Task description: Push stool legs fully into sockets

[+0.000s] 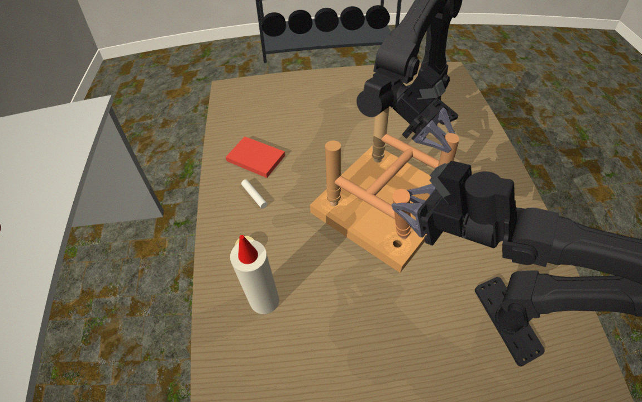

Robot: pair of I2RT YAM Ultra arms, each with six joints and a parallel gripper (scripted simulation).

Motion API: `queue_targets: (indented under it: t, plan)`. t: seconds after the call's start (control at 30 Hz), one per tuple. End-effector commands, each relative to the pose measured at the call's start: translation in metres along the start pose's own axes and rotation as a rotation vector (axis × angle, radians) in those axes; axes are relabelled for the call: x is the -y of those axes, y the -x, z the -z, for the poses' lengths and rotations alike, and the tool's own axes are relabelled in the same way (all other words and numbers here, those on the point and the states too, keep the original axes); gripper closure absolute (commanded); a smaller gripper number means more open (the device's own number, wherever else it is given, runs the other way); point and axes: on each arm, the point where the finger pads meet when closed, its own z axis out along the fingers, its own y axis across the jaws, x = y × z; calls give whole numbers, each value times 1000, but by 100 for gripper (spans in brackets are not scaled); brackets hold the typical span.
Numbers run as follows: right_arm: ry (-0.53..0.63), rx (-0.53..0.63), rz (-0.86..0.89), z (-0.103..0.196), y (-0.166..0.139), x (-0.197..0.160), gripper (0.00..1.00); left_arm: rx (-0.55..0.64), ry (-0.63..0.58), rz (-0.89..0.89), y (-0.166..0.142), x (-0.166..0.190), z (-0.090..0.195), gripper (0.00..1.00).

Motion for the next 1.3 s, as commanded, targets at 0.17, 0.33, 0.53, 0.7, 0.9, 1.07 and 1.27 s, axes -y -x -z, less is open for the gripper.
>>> queue_targets:
  t: [0.17,0.33,0.53,0.7,0.9,1.07,1.27]
  plan:
    - [-19,35,48,4,17,10,72,5,23,-26,1,-5,-2,72]
    - [-20,23,33,4,8,7,72,10,-10,-26,3,3,0,72]
    - [-35,19,51,6,9,15,72,3,-33,-26,1,8,0,72]
    - [-47,14,65,7,8,19,72,2,-61,-28,0,14,0,72]
    - [-61,8,84,9,7,24,72,1,-95,-29,-1,21,1,72]
    - [-68,5,94,10,7,26,72,0,-111,-30,-2,24,1,72]
    - [-82,-2,112,11,7,31,72,-1,-143,-32,-3,31,2,72]
